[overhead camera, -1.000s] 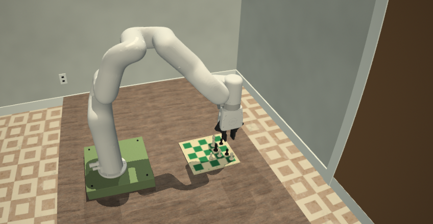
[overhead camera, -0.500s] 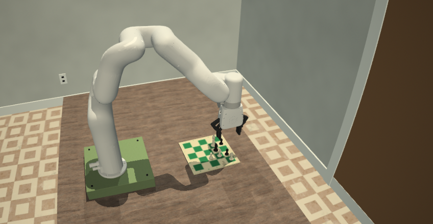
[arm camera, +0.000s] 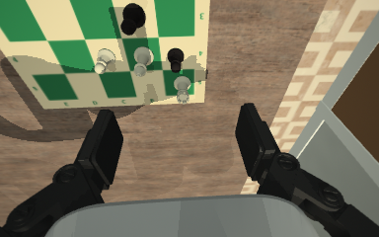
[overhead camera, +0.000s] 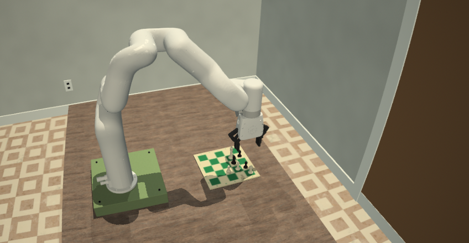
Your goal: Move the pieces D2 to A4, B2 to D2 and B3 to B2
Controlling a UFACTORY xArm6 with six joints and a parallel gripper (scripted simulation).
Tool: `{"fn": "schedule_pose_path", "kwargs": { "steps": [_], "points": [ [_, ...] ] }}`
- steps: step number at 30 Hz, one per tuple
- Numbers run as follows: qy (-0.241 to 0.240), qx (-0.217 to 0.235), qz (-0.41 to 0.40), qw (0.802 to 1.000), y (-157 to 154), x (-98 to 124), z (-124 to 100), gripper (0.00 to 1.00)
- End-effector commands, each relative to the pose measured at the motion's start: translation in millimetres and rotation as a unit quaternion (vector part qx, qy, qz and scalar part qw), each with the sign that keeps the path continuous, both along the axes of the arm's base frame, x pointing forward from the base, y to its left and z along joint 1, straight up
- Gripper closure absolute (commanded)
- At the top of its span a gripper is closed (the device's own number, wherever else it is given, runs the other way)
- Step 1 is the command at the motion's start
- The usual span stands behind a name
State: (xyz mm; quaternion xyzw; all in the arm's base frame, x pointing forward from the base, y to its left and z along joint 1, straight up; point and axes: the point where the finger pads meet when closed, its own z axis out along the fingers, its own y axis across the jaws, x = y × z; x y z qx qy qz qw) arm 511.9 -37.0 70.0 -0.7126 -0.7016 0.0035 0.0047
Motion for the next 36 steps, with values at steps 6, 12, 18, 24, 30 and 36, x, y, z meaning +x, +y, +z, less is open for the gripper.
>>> {"fn": "schedule_pose_path", "kwargs": {
  "steps": [6, 12, 18, 24, 30, 36],
  "points": [
    [-0.002, 0.000, -0.030, 1.000, 1.8, 0.9, 2.5, 0.00],
    [-0.002, -0.001, -0.123, 0.992, 7.4, -1.3, 4.4, 0.00],
    [-0.002, -0.002, -0.222, 0.975, 13.5, -3.7, 6.4, 0.00],
    [-0.001, -0.003, -0.400, 0.916, 25.4, -8.7, 10.2, 0.00],
    [0.001, 0.001, -0.547, 0.837, 38.9, -15.1, 14.4, 0.00],
    [0.004, 0.001, -0.675, 0.737, 47.9, -19.6, 17.2, 0.00]
  ]
}}
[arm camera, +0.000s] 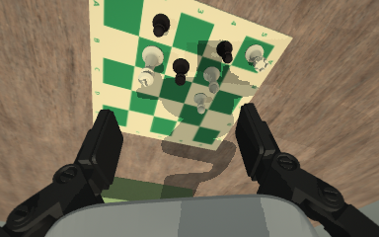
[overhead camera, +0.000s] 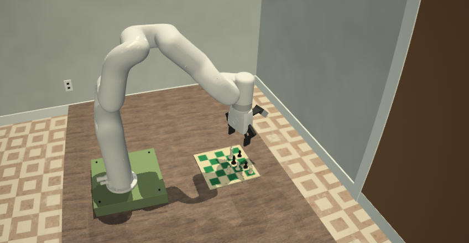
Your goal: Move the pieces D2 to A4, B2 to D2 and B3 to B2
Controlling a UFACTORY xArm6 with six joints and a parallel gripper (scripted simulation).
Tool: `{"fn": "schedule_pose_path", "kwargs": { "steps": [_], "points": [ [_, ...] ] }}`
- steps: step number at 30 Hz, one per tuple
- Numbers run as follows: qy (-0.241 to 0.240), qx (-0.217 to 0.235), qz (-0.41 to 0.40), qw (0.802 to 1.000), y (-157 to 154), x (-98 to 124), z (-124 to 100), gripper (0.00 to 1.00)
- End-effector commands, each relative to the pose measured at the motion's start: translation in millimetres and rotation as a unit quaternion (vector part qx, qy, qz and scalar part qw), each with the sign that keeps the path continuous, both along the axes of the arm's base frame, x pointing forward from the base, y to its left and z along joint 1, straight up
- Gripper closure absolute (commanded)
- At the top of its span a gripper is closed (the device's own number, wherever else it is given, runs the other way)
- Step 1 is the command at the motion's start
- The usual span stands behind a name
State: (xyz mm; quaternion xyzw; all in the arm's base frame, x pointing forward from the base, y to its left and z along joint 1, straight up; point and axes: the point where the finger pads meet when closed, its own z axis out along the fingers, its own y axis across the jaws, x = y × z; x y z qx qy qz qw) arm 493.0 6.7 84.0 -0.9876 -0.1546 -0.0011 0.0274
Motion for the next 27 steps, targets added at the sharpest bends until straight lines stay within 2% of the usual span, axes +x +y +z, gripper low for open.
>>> {"fn": "schedule_pose_path", "kwargs": {
  "steps": [1, 4, 7, 10, 14, 16, 17, 20, 22, 23, 27],
  "points": [
    [0.003, -0.017, -0.138, 0.990, 6.3, -1.9, 3.8, 0.00],
    [0.005, -0.014, -0.203, 0.979, 12.4, -5.2, 5.7, 0.00],
    [0.009, -0.011, -0.283, 0.959, 17.8, -8.2, 7.3, 0.00],
    [0.012, -0.010, -0.362, 0.932, 22.3, -10.9, 8.7, 0.00],
    [0.016, -0.010, -0.462, 0.887, 26.9, -13.7, 10.1, 0.00],
    [0.016, -0.010, -0.462, 0.887, 26.9, -13.7, 10.1, 0.00],
    [0.018, -0.015, -0.530, 0.848, 27.8, -14.2, 10.3, 0.00],
    [0.019, -0.017, -0.578, 0.815, 29.8, -15.5, 10.9, 0.00],
    [0.018, -0.023, -0.620, 0.784, 30.7, -16.0, 11.2, 0.00],
    [0.018, -0.025, -0.630, 0.776, 31.0, -16.2, 11.3, 0.00],
    [0.018, -0.024, -0.638, 0.770, 31.5, -16.5, 11.4, 0.00]
  ]
}}
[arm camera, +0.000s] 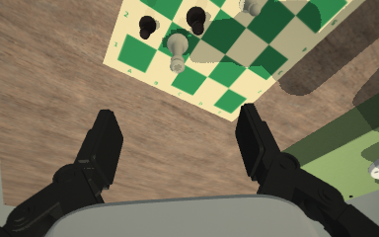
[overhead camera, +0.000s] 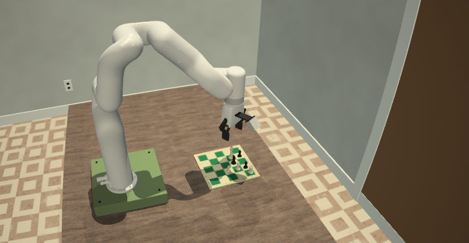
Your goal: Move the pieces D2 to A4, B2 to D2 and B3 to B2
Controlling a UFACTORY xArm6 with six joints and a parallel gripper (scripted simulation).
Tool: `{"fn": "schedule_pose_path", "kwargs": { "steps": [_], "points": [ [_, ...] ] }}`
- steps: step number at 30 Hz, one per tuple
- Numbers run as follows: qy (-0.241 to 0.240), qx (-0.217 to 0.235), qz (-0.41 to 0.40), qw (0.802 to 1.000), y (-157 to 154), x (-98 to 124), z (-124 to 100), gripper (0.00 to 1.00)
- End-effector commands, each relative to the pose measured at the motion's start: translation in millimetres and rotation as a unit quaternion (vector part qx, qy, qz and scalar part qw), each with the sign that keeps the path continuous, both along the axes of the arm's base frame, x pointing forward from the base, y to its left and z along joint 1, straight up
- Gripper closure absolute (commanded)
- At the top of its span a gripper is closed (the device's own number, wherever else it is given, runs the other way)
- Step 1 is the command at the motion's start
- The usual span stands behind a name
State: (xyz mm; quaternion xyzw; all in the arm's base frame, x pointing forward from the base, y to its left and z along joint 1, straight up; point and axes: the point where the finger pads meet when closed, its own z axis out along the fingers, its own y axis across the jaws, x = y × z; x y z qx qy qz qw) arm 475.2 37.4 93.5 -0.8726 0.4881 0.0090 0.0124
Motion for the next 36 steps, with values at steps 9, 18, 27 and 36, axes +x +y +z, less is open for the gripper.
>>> {"fn": "schedule_pose_path", "kwargs": {
  "steps": [9, 18, 27, 36],
  "points": [
    [0.002, -0.014, -0.027, 1.000, 0.8, 1.2, 1.9, 0.58],
    [0.002, -0.014, -0.027, 1.000, 0.8, 1.2, 1.9, 0.58],
    [0.002, -0.014, -0.027, 1.000, 0.8, 1.2, 1.9, 0.58],
    [0.002, -0.014, -0.027, 1.000, 0.8, 1.2, 1.9, 0.58]
  ]
}}
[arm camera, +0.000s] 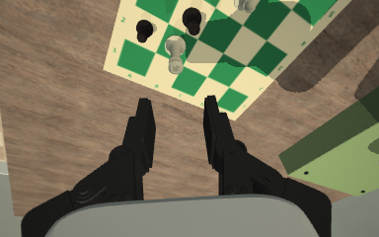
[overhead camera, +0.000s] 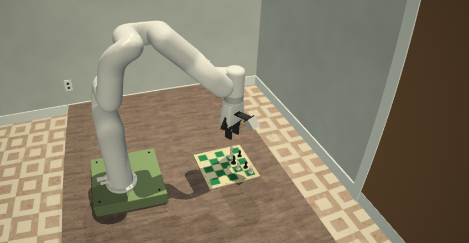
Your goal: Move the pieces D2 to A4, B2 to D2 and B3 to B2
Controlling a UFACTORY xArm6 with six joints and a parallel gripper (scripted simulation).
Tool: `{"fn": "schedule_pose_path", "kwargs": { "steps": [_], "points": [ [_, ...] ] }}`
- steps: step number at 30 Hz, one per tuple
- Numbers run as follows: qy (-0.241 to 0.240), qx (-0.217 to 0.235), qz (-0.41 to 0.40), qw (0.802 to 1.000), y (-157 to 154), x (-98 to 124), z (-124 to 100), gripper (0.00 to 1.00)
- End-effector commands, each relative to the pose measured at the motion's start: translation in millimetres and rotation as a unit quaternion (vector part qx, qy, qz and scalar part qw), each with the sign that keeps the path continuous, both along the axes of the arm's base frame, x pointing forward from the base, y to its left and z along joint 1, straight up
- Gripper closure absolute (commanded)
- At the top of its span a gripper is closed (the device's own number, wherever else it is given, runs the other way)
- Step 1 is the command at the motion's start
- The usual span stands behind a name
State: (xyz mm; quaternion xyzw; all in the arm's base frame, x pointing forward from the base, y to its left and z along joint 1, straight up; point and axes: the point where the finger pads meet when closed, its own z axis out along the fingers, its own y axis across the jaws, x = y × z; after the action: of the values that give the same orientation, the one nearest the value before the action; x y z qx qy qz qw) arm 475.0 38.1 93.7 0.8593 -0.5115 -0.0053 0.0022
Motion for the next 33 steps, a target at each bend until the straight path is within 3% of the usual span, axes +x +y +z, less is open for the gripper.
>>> {"fn": "schedule_pose_path", "kwargs": {
  "steps": [1, 21, 33],
  "points": [
    [-0.002, 0.000, 0.000, 1.000, 0.1, 1.5, 1.7, 0.58],
    [-0.002, 0.000, 0.000, 1.000, 0.3, 1.4, -5.6, 0.58],
    [-0.002, 0.000, 0.000, 1.000, 0.6, 1.2, -22.4, 0.58]
  ]
}}
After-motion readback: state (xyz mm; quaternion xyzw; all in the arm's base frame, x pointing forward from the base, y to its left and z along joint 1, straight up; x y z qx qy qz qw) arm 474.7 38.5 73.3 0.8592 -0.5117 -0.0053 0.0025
